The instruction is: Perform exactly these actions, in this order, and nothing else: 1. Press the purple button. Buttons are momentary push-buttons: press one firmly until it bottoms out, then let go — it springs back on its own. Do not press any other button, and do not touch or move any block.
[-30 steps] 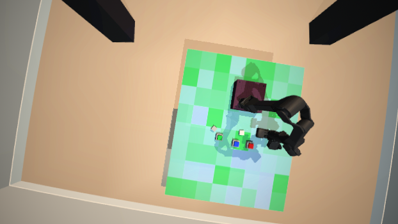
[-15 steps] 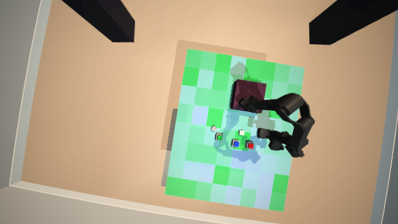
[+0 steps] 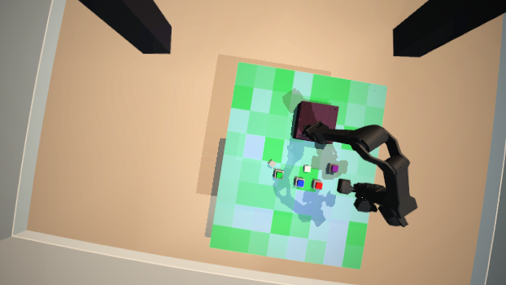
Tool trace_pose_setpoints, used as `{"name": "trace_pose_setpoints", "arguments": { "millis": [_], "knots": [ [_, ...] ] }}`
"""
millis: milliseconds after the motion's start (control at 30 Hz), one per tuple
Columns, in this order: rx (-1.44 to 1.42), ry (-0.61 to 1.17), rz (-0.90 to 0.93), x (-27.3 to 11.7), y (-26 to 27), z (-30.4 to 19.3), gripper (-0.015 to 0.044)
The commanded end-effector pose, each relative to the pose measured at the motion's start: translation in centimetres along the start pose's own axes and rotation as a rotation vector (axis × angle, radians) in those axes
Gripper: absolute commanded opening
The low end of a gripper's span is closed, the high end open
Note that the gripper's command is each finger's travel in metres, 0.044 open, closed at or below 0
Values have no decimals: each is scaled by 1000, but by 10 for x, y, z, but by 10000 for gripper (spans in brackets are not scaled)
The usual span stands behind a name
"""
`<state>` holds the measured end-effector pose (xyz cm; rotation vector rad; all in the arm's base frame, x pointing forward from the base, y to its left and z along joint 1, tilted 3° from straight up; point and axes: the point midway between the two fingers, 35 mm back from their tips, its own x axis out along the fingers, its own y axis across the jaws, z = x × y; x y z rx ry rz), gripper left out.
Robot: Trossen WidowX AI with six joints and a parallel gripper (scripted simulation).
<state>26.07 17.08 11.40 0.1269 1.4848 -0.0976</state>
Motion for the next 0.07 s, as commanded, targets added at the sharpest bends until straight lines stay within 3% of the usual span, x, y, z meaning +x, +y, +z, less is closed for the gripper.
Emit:
{"name": "trace_pose_setpoints", "arguments": {
  "millis": [0,33],
  "knots": [
    [-9,16,-18,-2,-1,2,387],
    [-9,16,-18,-2,-1,2,387]
  ]
}}
